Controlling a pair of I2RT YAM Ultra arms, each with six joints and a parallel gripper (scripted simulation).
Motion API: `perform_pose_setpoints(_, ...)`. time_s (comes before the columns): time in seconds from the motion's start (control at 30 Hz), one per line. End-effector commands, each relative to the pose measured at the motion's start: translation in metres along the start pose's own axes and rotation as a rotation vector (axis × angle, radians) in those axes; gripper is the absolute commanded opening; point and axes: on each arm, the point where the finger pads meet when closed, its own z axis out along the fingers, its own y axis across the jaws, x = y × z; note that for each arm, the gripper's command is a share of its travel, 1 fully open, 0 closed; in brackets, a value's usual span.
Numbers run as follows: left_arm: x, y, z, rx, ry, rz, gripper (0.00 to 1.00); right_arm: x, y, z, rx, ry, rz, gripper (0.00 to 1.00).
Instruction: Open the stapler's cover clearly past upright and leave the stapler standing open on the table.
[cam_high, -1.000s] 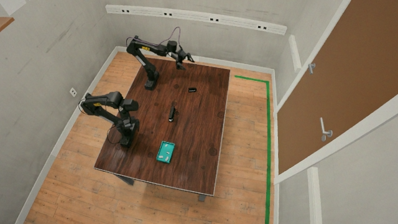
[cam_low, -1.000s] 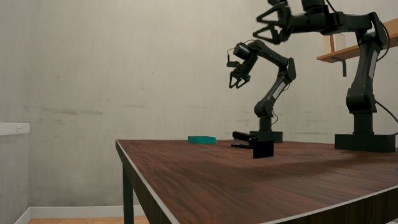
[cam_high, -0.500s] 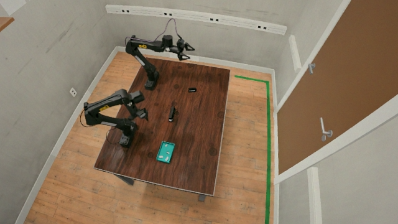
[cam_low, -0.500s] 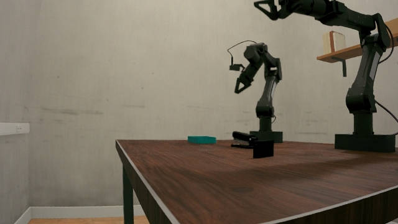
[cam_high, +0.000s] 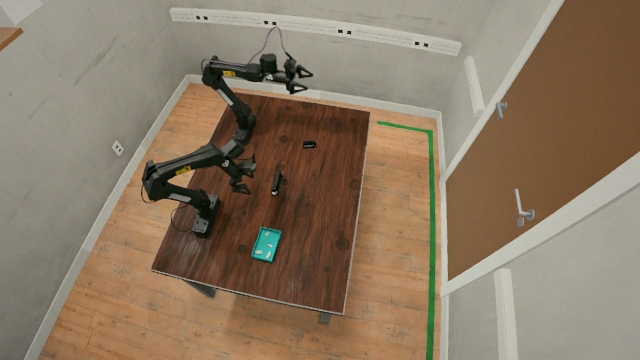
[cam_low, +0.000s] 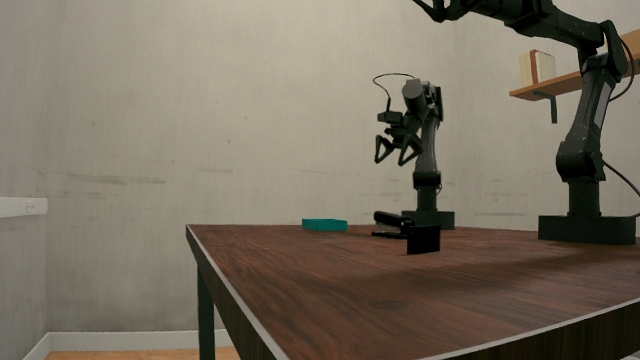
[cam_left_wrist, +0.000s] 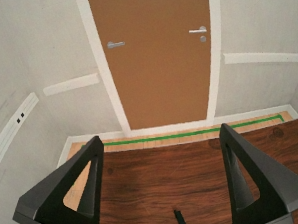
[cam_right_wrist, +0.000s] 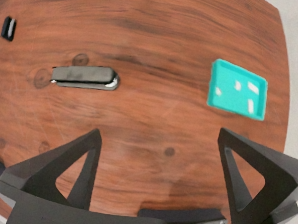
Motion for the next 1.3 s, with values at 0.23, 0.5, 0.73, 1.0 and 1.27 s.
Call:
perform_pose_setpoints(0.23,-0.009,-0.002,-0.001,-0.002,-0.009,-0.009,1.0,-0.04,0.073,0.052,-0.263,-0.09,-0.285,1.0)
perform_pose_setpoints(0.5,-0.008,0.0,-0.001,-0.009,-0.013,-0.002,1.0,-0.048,0.096,0.068,-0.329,-0.097,-0.377,1.0)
perform_pose_setpoints(0.73,-0.008,0.0,-0.001,-0.009,-0.013,-0.002,1.0,-0.05,0.105,0.08,-0.351,-0.085,-0.415,1.0)
perform_pose_setpoints(1.0,-0.008,0.0,-0.001,-0.009,-0.013,-0.002,1.0,-0.047,0.102,0.082,-0.337,-0.067,-0.408,1.0)
perform_pose_setpoints(1.27,-0.008,0.0,-0.001,-0.009,-0.013,-0.002,1.0,-0.042,0.104,0.081,-0.347,-0.054,-0.446,0.77)
